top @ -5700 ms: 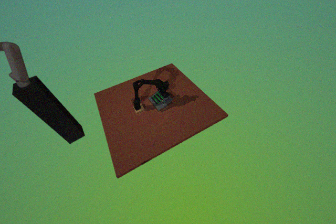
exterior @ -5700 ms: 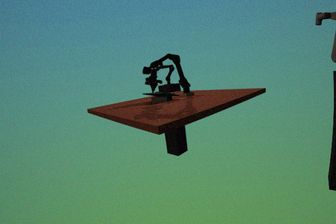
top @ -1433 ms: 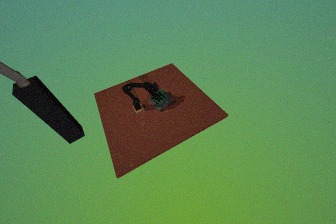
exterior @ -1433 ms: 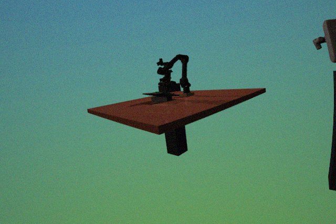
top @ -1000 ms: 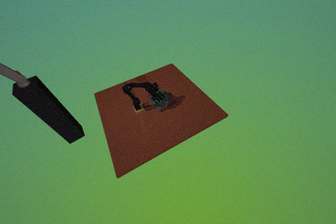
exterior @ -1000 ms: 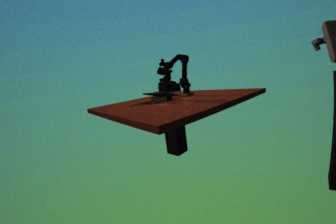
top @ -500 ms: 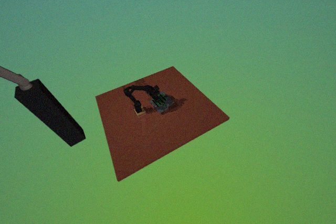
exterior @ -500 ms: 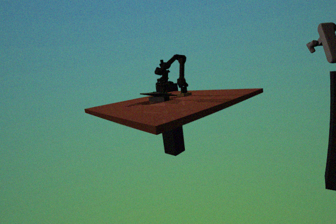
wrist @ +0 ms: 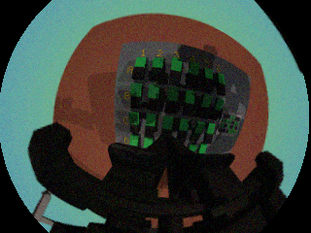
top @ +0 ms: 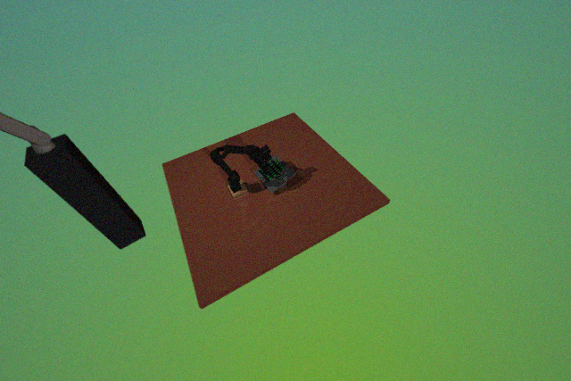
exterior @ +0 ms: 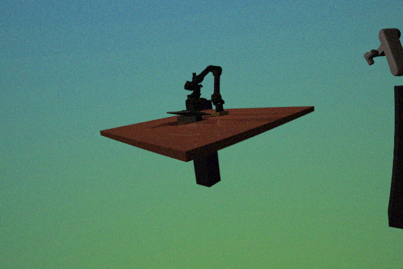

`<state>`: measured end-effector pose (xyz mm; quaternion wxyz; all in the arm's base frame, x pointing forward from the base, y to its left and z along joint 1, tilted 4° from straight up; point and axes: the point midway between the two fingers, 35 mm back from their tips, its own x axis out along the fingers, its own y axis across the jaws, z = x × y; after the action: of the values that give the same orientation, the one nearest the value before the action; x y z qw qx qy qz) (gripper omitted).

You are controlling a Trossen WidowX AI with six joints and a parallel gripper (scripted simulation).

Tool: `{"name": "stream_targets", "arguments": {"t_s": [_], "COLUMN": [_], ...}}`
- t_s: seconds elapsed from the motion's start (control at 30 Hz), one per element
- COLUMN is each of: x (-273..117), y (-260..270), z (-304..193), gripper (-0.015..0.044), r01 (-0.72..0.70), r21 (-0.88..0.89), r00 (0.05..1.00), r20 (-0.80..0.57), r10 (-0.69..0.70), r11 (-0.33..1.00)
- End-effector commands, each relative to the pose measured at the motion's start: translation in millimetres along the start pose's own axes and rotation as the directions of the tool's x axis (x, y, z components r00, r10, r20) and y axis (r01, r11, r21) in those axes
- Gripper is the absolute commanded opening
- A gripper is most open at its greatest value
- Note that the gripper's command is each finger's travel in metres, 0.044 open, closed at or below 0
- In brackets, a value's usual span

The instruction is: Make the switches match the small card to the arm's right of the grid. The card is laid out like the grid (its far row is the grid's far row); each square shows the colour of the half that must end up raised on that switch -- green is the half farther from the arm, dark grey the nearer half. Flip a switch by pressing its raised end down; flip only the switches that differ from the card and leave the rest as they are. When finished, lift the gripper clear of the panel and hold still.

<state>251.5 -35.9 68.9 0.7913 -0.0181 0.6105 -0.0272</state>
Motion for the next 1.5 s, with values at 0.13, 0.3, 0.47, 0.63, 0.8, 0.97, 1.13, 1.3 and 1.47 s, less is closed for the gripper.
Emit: {"name": "stream_targets", "arguments": {"t_s": [0.13, 0.3, 0.47, 0.63, 0.8, 0.97, 1.13, 1.3, 1.47], "x": [1, -1, -60, -63, -63, -64, -63, -34, -30], "y": [0, 0, 0, 0, -31, -70, -75, -75, -75], "z": [1, 1, 3, 3, -10, -33, -37, -39, -39], "gripper": [0.0000, 0.0000, 0.0000, 0.0000, 0.0000, 0.0000, 0.0000, 0.0000, 0.0000], "r01": [0.001, 0.000, 0.000, 0.000, 0.002, 0.007, 0.007, 0.007, 0.008], "r21": [-0.004, 0.000, -0.004, -0.004, -0.005, -0.006, -0.007, -0.008, -0.006], "r00": [1.000, 1.000, 1.000, 1.000, 1.000, 1.000, 1.000, 1.000, 1.000], "r20": [0.003, 0.001, -0.023, -0.024, -0.029, -0.028, -0.027, -0.005, -0.001], "r10": [-0.001, 0.000, 0.000, 0.000, -0.002, -0.007, -0.007, -0.007, -0.008], "r11": [1.000, 1.000, 1.000, 1.000, 1.000, 1.000, 1.000, 1.000, 1.000]}}
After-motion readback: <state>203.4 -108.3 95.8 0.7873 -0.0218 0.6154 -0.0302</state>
